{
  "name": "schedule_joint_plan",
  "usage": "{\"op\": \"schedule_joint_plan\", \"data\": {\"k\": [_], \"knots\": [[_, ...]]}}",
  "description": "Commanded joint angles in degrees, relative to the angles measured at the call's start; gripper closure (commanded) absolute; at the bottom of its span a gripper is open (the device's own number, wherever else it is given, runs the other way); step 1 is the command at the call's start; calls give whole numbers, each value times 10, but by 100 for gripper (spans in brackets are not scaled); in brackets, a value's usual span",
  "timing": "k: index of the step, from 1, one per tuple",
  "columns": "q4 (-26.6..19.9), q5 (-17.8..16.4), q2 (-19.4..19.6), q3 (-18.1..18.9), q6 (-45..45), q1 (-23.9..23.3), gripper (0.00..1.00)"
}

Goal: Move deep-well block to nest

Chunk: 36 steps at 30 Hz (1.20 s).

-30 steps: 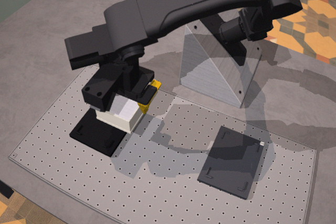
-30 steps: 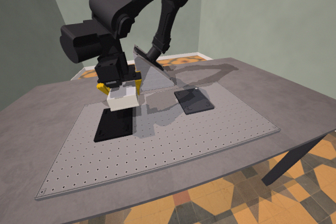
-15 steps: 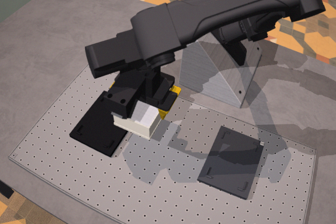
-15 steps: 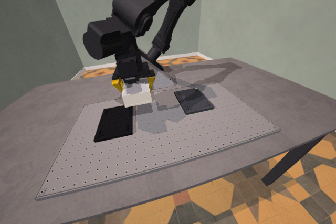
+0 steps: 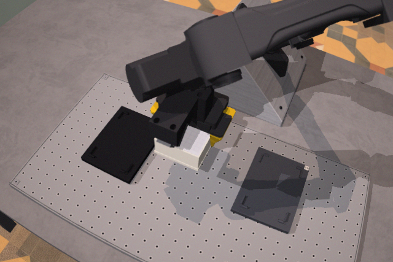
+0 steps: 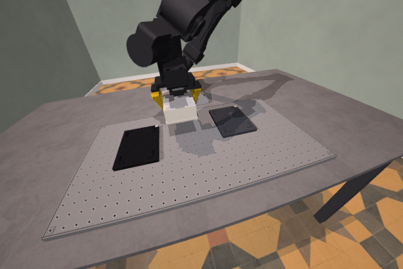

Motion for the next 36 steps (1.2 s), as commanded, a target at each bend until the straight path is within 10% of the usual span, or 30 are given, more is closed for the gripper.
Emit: {"op": "schedule_joint_plan", "data": {"k": [1,36], "knots": [[1,-9,-28,-4,19,-1,100],[-6,-41,-207,-75,170,116,100]]}}
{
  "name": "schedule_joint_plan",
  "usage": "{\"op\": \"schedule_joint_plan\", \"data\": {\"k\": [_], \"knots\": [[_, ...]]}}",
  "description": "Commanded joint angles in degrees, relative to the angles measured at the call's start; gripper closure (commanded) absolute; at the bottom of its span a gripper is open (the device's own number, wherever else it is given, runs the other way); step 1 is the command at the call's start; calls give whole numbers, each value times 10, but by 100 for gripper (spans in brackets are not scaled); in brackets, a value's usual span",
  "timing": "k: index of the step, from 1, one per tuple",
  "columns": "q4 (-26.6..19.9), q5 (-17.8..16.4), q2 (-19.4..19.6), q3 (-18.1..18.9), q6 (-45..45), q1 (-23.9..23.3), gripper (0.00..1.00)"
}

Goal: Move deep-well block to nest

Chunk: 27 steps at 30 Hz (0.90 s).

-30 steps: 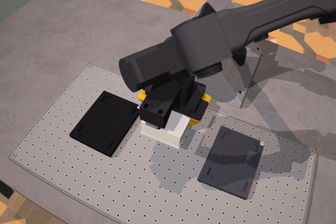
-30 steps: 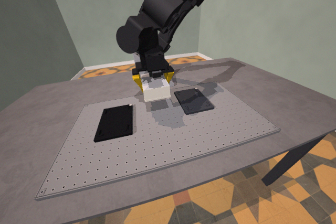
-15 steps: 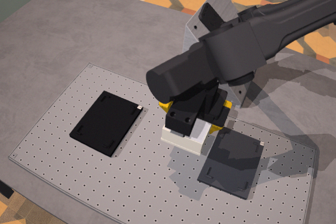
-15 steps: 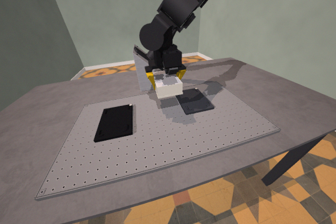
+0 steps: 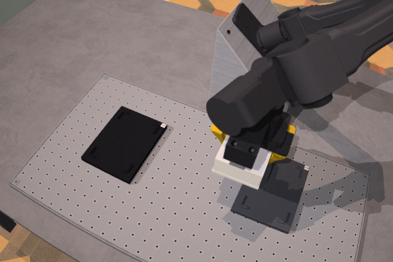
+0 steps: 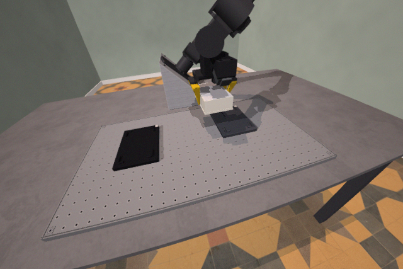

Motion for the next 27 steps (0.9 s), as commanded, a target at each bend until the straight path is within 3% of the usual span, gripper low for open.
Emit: {"op": "schedule_joint_plan", "data": {"k": [1,22,27], "knots": [[-1,-6,-23,1,28,1,100],[-11,-15,-113,4,146,87,100],[-11,-15,-113,4,147,87,100]]}}
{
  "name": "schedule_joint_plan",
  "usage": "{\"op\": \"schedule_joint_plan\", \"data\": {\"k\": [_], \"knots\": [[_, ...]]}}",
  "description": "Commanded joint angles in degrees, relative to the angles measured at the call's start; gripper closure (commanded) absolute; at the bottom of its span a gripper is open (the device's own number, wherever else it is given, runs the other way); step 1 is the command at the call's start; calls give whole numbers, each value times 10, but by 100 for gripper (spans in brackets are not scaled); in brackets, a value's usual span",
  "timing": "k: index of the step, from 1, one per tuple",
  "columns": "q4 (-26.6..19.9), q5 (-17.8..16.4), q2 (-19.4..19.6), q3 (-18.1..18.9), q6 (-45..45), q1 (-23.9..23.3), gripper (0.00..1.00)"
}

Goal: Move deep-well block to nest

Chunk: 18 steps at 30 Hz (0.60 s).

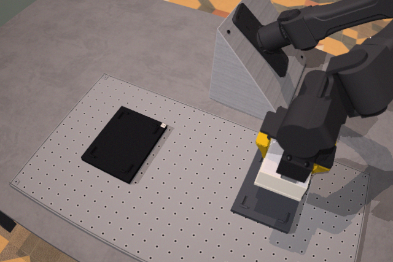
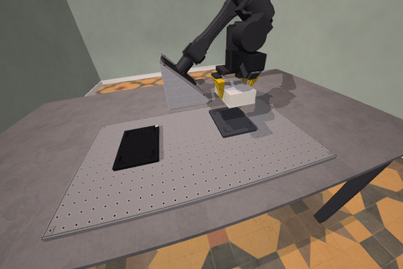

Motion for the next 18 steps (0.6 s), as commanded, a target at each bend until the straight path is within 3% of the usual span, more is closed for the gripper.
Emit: {"op": "schedule_joint_plan", "data": {"k": [1,18], "knots": [[0,0,-3,2,9,-9,100],[1,1,1,3,5,-12,100]]}}
